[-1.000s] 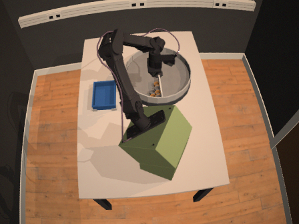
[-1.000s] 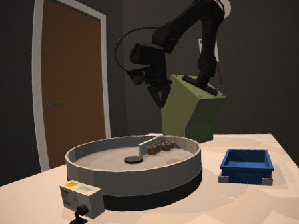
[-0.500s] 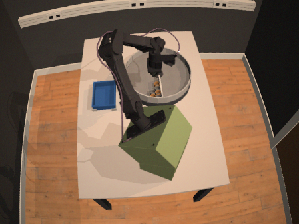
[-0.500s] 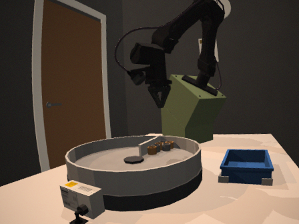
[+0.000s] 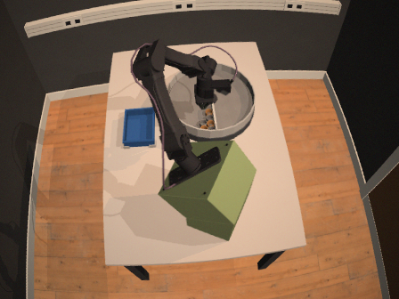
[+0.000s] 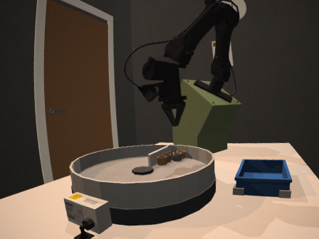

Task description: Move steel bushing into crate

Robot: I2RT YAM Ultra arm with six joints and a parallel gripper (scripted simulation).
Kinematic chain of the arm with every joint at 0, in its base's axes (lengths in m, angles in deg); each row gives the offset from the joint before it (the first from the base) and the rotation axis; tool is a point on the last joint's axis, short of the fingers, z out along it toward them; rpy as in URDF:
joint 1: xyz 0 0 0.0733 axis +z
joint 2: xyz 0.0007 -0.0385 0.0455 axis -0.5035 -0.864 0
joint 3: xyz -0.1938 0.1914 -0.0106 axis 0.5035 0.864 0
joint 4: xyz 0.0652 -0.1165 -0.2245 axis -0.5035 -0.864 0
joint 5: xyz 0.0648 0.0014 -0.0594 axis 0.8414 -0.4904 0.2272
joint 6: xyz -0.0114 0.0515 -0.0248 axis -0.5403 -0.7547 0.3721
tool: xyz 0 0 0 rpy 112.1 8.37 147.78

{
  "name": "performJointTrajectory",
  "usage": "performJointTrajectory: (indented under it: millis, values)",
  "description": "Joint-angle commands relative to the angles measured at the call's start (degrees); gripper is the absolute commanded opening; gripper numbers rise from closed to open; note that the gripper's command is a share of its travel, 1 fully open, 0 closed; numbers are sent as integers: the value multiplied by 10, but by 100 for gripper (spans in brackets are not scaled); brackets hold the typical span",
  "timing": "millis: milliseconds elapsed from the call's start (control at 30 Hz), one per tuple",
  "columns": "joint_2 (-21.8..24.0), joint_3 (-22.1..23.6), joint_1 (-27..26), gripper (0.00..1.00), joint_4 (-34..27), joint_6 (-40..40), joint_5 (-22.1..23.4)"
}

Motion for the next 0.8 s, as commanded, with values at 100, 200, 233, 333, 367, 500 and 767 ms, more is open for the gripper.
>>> performJointTrajectory:
  millis: [100, 200, 233, 333, 367, 500, 767]
  values:
    - [-65, 24, 47, 13, 128, -74, -12]
    - [-42, 9, 36, 13, 136, -79, -13]
    - [-42, 10, 36, 13, 138, -80, -14]
    - [-57, 9, 37, 13, 142, -81, -15]
    - [-60, 9, 37, 13, 142, -82, -15]
    - [-60, 9, 37, 13, 143, -82, -15]
    - [-61, 8, 38, 13, 138, -80, -15]
